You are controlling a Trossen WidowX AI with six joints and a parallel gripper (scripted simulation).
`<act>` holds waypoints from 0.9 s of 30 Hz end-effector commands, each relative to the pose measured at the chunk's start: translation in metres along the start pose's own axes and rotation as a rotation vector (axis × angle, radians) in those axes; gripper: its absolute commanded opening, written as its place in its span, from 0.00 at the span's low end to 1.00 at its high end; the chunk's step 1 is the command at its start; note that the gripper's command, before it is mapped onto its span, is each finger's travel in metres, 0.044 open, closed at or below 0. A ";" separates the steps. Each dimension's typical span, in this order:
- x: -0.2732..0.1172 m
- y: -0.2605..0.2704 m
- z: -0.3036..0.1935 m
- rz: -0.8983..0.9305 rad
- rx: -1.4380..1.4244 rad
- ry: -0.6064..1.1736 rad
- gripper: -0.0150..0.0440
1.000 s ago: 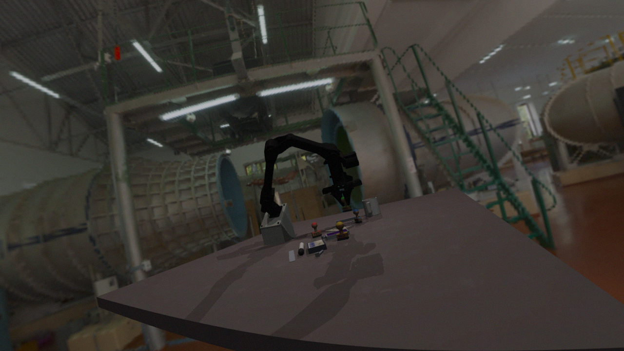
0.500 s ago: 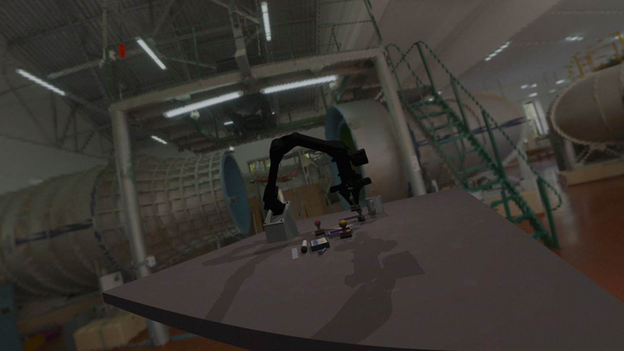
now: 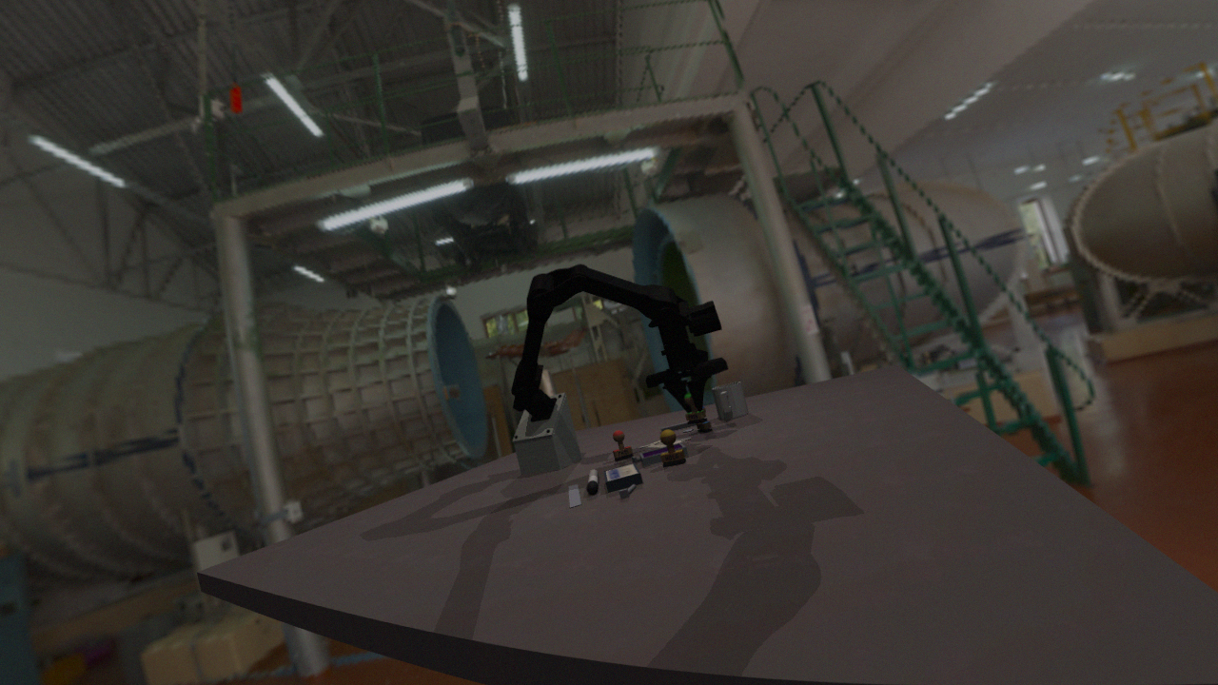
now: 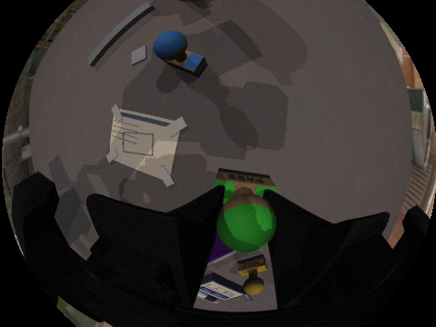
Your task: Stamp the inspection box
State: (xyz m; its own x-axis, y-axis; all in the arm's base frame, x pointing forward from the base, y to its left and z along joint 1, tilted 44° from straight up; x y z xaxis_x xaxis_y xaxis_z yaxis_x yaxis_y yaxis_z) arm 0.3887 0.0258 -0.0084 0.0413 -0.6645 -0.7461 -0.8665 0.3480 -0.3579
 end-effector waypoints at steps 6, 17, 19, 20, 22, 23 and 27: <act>0.019 0.002 -0.001 0.005 -0.008 0.013 0.25; 0.037 0.003 -0.003 0.004 -0.008 0.015 0.25; 0.040 0.003 -0.003 0.004 -0.008 0.015 0.25; 0.041 0.003 -0.003 0.004 -0.008 0.015 0.25; 0.042 0.003 -0.003 0.004 -0.008 0.015 0.25; 0.042 0.003 -0.003 0.004 -0.008 0.015 0.25; 0.039 0.001 -0.003 0.002 -0.002 0.007 0.30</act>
State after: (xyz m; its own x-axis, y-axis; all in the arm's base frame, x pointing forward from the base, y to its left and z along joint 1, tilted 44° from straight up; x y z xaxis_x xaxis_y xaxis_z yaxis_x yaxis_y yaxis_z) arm 0.3876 -0.0016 -0.0365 0.0350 -0.6685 -0.7429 -0.8676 0.3486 -0.3545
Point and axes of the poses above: the point midway between the two fingers, 35 mm back from their tips, its own x axis out along the fingers, its own y axis across the jaws, z = x × y, the point moved 4 cm from there along -x, back along the fingers, and after that the axes turned 13 degrees about x, right-handed, at the moved point
